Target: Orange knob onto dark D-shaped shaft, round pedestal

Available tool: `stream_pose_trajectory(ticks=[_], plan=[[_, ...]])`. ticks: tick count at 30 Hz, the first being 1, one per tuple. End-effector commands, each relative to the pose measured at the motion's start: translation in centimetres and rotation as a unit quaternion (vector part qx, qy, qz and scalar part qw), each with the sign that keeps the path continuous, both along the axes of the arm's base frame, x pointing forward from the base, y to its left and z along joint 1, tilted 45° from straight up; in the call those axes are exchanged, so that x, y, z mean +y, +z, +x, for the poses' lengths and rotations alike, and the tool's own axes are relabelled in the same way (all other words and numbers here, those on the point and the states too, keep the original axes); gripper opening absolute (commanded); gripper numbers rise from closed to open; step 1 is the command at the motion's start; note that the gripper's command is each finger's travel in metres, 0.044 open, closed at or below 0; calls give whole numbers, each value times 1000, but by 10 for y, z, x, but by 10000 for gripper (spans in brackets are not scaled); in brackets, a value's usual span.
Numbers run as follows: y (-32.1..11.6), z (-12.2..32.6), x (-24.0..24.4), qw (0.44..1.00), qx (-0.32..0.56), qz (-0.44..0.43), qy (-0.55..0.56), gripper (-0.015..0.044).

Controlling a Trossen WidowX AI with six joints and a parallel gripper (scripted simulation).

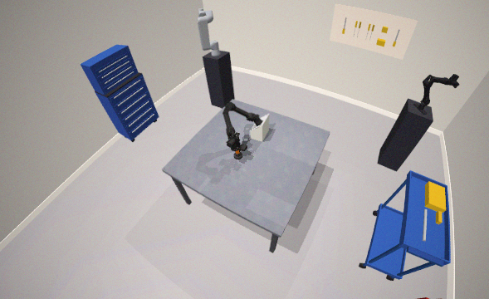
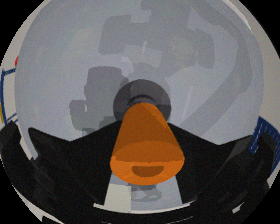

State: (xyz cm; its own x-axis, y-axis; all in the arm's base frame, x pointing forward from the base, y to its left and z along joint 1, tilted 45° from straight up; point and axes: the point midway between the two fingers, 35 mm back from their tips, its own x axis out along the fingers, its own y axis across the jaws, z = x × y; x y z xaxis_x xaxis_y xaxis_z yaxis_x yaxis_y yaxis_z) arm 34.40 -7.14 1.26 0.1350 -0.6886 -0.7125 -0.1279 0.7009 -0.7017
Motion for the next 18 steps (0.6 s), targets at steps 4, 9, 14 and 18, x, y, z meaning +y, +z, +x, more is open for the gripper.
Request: stream_pose_trajectory(ticks=[4,9,14,18], plan=[[0,0,-1,1000,0,-1,1,0],[-2,-2,-1,1000,0,-1,1,0],[-2,-3,-1,1000,0,-1,1,0],[-2,-3,-1,1000,0,-1,1,0]])
